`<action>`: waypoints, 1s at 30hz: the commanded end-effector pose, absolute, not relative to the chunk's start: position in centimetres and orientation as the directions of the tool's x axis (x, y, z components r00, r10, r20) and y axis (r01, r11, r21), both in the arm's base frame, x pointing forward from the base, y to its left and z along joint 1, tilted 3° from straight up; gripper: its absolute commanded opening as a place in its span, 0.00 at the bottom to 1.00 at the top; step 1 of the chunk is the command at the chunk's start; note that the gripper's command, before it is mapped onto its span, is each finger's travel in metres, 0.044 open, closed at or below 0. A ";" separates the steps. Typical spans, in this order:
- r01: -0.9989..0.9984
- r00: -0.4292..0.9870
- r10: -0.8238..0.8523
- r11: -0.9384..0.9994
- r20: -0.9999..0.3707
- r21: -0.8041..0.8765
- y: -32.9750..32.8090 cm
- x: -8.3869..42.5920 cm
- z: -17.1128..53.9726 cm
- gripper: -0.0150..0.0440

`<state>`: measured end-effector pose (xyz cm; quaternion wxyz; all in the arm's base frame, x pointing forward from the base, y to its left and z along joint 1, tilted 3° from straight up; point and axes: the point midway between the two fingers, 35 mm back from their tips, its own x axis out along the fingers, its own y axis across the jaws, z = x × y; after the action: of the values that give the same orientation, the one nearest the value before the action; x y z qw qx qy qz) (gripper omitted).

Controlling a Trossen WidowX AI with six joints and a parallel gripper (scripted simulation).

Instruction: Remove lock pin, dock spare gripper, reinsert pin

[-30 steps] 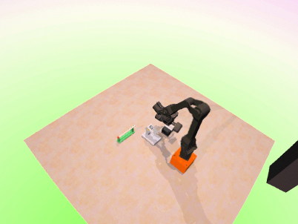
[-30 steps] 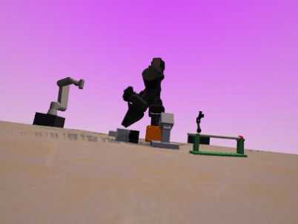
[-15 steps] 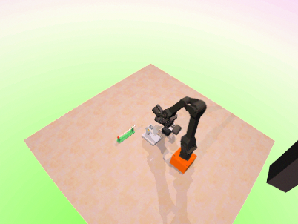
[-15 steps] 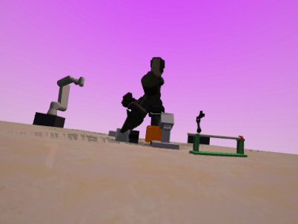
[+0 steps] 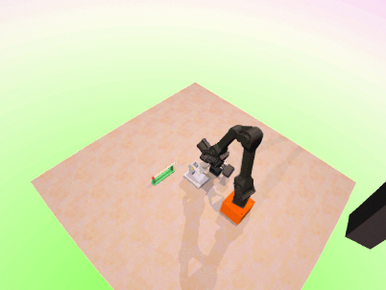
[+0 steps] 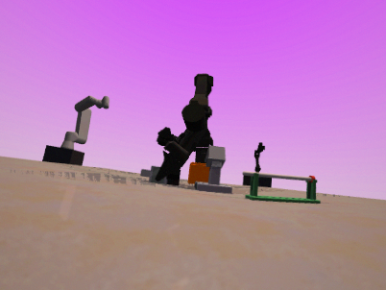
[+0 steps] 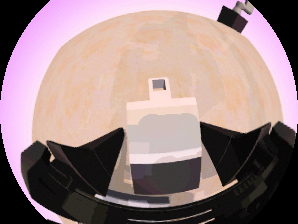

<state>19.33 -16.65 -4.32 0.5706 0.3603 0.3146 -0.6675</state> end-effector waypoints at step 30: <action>0.989 -0.089 -0.532 -0.146 -0.842 -0.012 -16.7 20.2 0.5 0.25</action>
<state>19.83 -16.55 -0.76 0.5690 0.3570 0.3249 -0.6658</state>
